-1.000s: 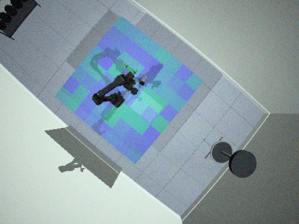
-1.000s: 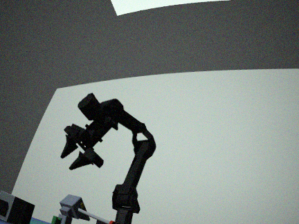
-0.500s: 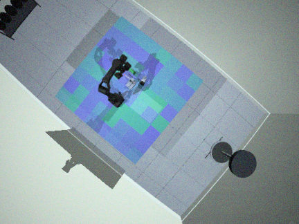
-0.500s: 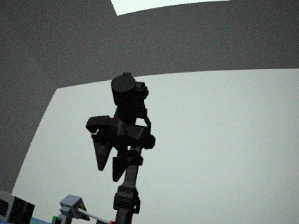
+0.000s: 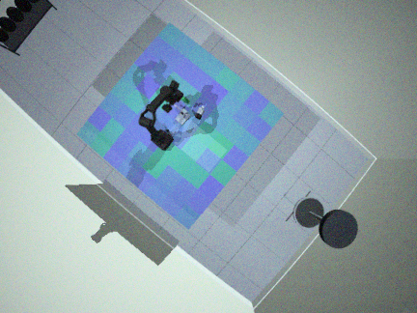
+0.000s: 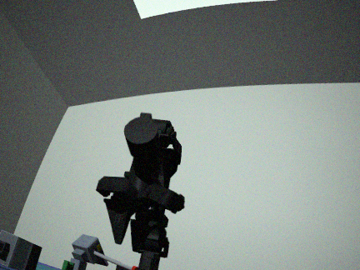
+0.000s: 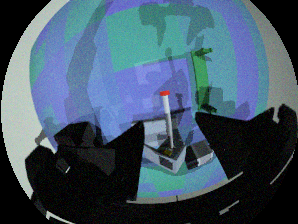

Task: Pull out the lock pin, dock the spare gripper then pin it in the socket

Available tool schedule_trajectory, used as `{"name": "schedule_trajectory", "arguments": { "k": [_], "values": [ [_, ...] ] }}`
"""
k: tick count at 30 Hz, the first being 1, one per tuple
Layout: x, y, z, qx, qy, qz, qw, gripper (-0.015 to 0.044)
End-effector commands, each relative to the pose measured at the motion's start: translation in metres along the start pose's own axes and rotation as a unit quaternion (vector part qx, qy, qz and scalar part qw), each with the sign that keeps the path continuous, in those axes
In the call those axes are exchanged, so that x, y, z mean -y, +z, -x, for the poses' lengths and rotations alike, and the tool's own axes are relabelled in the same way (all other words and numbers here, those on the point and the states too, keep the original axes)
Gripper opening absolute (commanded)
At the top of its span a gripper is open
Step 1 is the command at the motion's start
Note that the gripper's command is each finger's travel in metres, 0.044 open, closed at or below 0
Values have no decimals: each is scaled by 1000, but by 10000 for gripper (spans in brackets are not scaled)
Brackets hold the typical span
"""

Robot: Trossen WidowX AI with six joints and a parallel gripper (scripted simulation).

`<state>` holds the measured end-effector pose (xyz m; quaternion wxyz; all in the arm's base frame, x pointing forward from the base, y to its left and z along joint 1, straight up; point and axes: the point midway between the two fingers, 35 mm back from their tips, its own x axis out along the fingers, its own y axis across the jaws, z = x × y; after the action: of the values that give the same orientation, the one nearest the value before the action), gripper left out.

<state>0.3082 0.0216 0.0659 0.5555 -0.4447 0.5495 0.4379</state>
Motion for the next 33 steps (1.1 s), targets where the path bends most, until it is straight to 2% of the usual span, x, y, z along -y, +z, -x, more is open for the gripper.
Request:
{"name": "schedule_trajectory", "arguments": {
  "k": [1, 33],
  "values": [
    [2, 1, -4, 5, -6, 0, 1000, 300],
    [1, 2, -56, 5, -6, 0, 1000, 300]
  ]
}}
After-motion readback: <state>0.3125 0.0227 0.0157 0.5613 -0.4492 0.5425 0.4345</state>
